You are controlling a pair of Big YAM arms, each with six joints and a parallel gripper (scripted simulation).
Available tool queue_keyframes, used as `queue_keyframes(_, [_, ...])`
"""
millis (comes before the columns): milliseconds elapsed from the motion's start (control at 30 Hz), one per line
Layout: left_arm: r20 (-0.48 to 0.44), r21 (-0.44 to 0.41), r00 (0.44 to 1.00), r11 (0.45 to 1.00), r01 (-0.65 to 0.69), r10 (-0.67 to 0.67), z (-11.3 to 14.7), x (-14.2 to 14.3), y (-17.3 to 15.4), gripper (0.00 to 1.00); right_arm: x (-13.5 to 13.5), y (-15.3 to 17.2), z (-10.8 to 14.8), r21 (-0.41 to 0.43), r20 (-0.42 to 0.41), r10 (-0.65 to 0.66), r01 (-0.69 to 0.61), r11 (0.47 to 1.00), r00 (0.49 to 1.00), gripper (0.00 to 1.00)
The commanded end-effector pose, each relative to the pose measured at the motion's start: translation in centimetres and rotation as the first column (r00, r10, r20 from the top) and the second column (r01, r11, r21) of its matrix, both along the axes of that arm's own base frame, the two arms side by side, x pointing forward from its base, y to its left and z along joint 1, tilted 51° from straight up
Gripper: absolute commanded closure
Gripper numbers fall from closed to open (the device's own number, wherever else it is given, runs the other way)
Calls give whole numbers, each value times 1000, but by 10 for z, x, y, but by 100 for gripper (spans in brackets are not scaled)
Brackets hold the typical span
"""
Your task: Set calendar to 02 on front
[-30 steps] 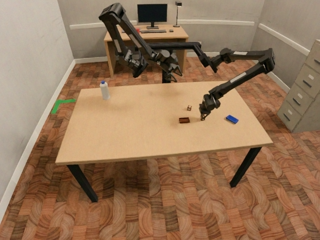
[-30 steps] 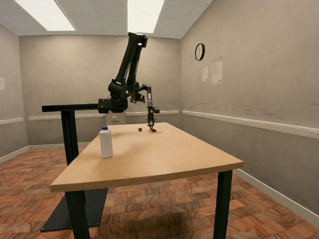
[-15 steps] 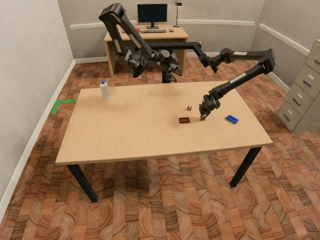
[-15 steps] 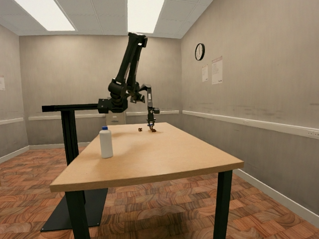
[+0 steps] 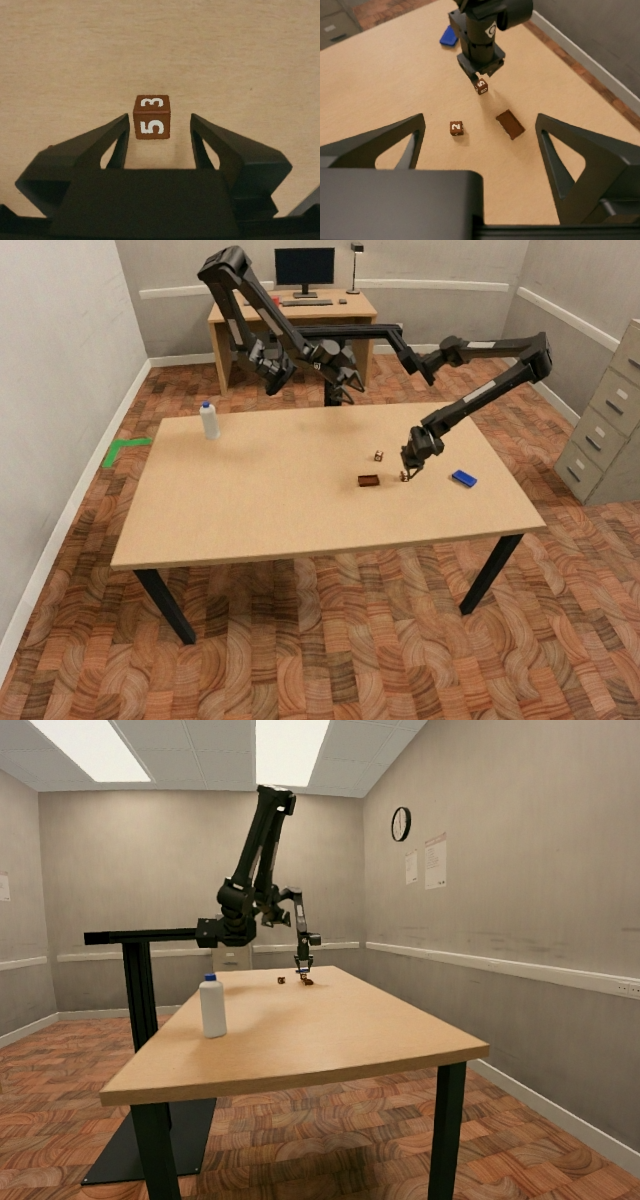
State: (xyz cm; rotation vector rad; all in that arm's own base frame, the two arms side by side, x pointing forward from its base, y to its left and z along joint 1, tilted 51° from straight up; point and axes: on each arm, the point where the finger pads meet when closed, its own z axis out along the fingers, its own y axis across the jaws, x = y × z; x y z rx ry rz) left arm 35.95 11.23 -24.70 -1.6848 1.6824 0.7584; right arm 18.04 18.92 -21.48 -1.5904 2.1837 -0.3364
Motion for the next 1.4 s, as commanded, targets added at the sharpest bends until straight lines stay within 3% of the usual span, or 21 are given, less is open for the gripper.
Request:
queue_keyframes(0, [9, 0, 1000, 1000, 12, -12, 6, 1, -12, 45, 7, 14, -1, 27, 16, 12, -12, 1000, 1000, 0])
queue_keyframes(67, [-7, 1, 1000, 1000, 12, -12, 3, -5, -14, 45, 7, 14, -1, 27, 16, 12, -12, 1000, 1000, 0])
queue_keyframes(200, [8, -3, 1000, 1000, 12, -12, 16, 0, -25, 0, 7, 14, -1, 27, 16, 12, -12, 1000, 1000, 0])
queue_keyframes(333, [13, -4, 1000, 1000, 11, -11, 32, 0, -45, 0, 7, 14, -1, 27, 16, 12, -12, 1000, 1000, 0])
queue_keyframes(400, [39, -6, 999, 1000, 10, -10, 27, -6, -51, 0, 7, 14, -1, 27, 16, 12, -12, 1000, 1000, 0])
queue_keyframes(633, [9, 3, 1000, 1000, -24, 24, 18, -10, -33, 0, 7, 14, -1, 27, 16, 12, -12, 1000, 1000, 0])
queue_keyframes(767, [-67, 2, 996, 999, 54, -54, 23, -3, -34, 45, 7, 14, -1, 27, 16, 12, -12, 1000, 1000, 0])
queue_keyframes(967, [-310, -26, 918, 967, 252, -247, 17, -9, -32, 45, 7, 14, -1, 27, 16, 12, -12, 1000, 1000, 0])
queue_keyframes(1067, [-386, -47, 867, 945, 323, -316, 19, -5, -32, 45, 7, 14, -1, 27, 16, 12, -12, 1000, 1000, 0])
queue_keyframes(1133, [-386, -47, 867, 945, 323, -316, 19, -5, -32, 45, 7, 14, -1, 27, 16, 12, -12, 1000, 1000, 0])
queue_keyframes(1367, [-577, -133, 669, 862, 489, -468, 18, -2, -31, 45, 7, 14, -1, 27, 16, 12, -12, 1000, 1000, 0])
